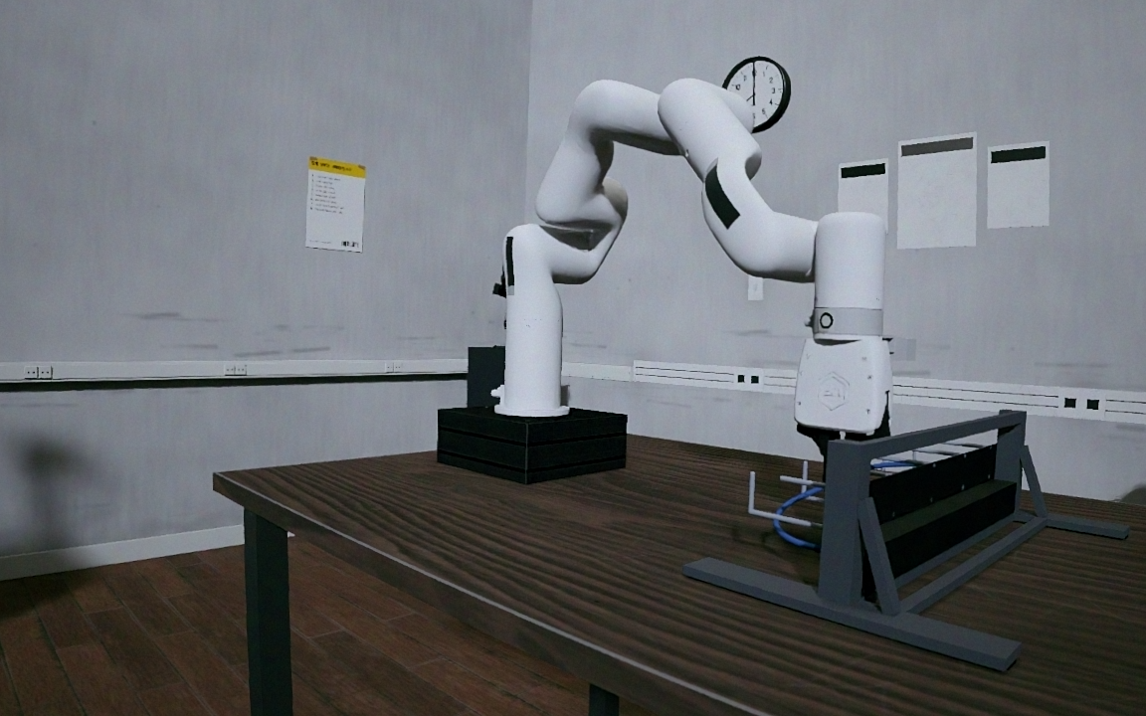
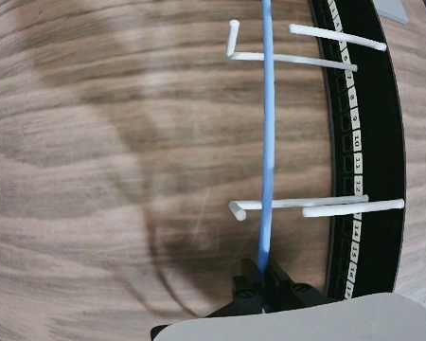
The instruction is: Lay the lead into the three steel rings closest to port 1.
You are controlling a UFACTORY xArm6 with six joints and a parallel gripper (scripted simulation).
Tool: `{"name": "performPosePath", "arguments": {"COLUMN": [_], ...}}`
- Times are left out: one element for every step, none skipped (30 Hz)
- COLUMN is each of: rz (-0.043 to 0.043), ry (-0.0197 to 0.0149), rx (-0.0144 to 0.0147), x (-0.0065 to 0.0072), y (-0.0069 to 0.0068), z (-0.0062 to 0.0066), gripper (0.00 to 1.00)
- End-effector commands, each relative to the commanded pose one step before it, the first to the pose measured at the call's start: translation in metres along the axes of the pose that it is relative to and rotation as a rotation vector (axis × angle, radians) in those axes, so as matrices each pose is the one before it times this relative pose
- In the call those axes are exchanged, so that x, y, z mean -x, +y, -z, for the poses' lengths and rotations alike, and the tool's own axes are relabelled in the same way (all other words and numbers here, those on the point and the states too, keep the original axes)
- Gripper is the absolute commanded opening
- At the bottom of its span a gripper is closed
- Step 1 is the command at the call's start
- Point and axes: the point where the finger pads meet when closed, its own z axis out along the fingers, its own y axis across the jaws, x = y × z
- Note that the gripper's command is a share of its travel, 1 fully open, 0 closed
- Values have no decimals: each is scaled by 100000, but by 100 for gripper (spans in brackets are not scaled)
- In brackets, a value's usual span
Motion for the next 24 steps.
{"name": "performPosePath", "arguments": {"rz": [0, 0, 0, 0, 0, 0, 0, 0, 0, 0, 0, 0, 0, 0, 0, 0, 0, 0, 0, 0, 0, 0, 0, 0], "ry": [-28, 0, 0, 0, 0, 0, 0, 0, 0, 0, 0, 0, 0, 0, 0, 0, 0, 0, 0, 0, 0, 0, 0, 0], "rx": [545, 0, 0, 0, 0, 0, 0, 0, 0, 0, 0, 0, 0, 0, 0, 0, 0, 0, 0, 0, 0, 0, 0, 0], "x": [11, 0, 0, 0, 0, 0, 0, 0, 0, 0, 0, 0, 0, 0, 0, 0, 0, 0, 0, 0, 0, 0, 0, 0], "y": [197, 0, 0, 0, 0, 0, 0, 0, 0, 0, 0, 0, 0, 0, 0, 0, 0, 0, 0, 0, 0, 0, 3, 8], "z": [27, -38, -34, 0, 0, -30, -27, -23, -20, -17, -14, -11, -8, -6, -4, -3, -1, -1, 0, 0, 0, 0, 0, 0], "gripper": [0, 0, 0, 0, 0, 0, 0, 0, 0, 0, 0, 0, 0, 0, 0, 0, 0, 0, 0, 0, 0, 0, 0, 0]}}
